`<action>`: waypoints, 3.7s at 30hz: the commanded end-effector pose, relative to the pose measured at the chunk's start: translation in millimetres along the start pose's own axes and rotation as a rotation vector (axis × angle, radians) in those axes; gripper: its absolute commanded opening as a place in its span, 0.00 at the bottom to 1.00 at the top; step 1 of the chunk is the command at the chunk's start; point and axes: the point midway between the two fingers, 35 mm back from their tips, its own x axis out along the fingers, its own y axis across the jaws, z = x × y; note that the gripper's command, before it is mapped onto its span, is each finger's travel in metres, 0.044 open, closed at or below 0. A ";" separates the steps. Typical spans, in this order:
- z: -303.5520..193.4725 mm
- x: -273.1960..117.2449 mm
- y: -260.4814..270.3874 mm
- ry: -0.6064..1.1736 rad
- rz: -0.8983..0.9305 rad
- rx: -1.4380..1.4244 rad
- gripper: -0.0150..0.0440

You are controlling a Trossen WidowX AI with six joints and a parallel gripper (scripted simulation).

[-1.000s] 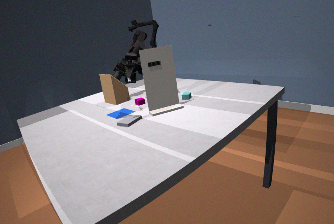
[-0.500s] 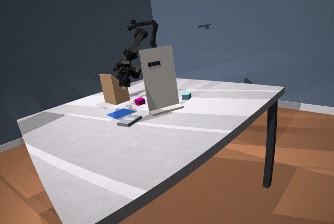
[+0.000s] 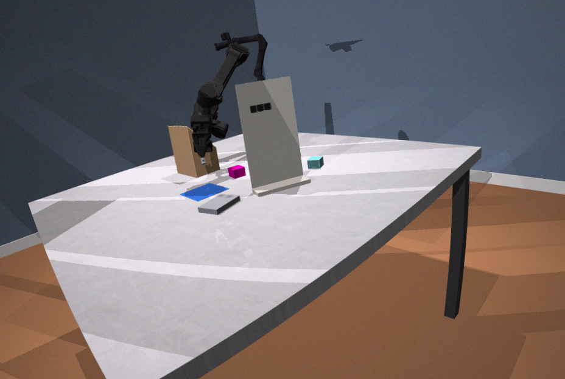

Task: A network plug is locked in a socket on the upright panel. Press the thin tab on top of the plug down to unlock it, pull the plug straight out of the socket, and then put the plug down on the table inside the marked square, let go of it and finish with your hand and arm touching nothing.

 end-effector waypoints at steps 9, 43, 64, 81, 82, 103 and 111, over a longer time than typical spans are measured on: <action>-14.0 10.9 27.6 -0.115 0.082 0.018 0.25; -15.2 31.8 51.2 -0.167 0.105 0.029 0.25; -12.0 45.3 64.0 -0.168 0.106 0.030 0.25; -9.4 54.1 75.1 -0.171 0.106 0.031 0.25; -9.2 54.6 75.8 -0.171 0.106 0.031 0.25; -4.9 59.9 80.5 -0.171 0.106 0.032 0.25; -3.9 59.4 79.5 -0.177 0.104 0.030 0.25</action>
